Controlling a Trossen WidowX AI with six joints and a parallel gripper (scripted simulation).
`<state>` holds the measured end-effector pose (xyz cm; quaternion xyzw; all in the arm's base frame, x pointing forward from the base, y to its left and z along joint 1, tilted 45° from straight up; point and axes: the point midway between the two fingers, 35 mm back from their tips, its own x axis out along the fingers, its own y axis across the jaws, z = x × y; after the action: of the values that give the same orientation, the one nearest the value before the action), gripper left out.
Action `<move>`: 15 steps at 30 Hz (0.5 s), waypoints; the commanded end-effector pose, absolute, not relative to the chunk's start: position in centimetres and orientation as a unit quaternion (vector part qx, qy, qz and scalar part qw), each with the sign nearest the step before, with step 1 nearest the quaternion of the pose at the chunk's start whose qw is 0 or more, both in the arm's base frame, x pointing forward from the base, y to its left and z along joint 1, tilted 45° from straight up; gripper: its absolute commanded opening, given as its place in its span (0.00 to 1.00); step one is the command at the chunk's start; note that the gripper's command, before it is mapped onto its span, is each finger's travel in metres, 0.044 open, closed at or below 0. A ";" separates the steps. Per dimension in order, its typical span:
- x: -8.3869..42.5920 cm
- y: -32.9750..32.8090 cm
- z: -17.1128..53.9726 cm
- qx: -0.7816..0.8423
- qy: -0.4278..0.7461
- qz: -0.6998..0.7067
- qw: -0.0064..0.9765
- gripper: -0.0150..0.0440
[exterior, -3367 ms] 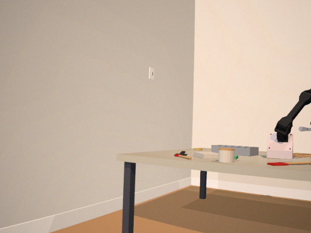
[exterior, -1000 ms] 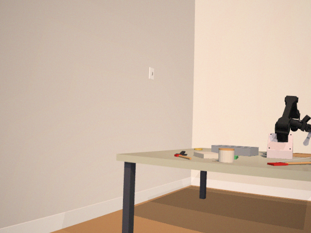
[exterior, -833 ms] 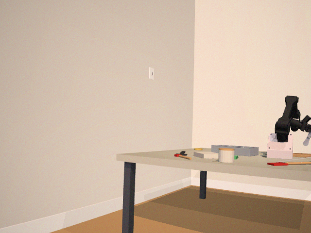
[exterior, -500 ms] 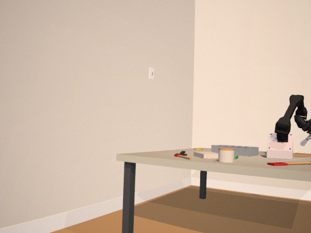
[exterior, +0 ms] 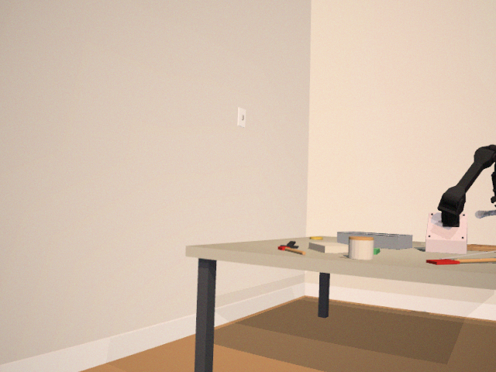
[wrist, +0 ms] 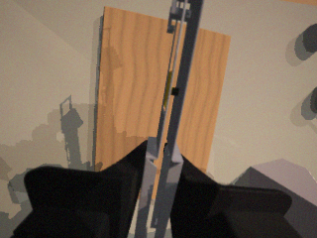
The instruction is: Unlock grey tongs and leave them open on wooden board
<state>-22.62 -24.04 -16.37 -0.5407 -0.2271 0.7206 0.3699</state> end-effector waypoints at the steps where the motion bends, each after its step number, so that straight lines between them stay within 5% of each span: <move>1: -23.6 -25.7 -15.3 -0.609 -0.174 0.690 0.351 0.00; 15: -23.7 -25.8 -15.2 -0.619 -0.167 0.684 0.348 0.00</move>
<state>-23.33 -25.17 -15.75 -0.6165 -0.1759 0.6798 0.3561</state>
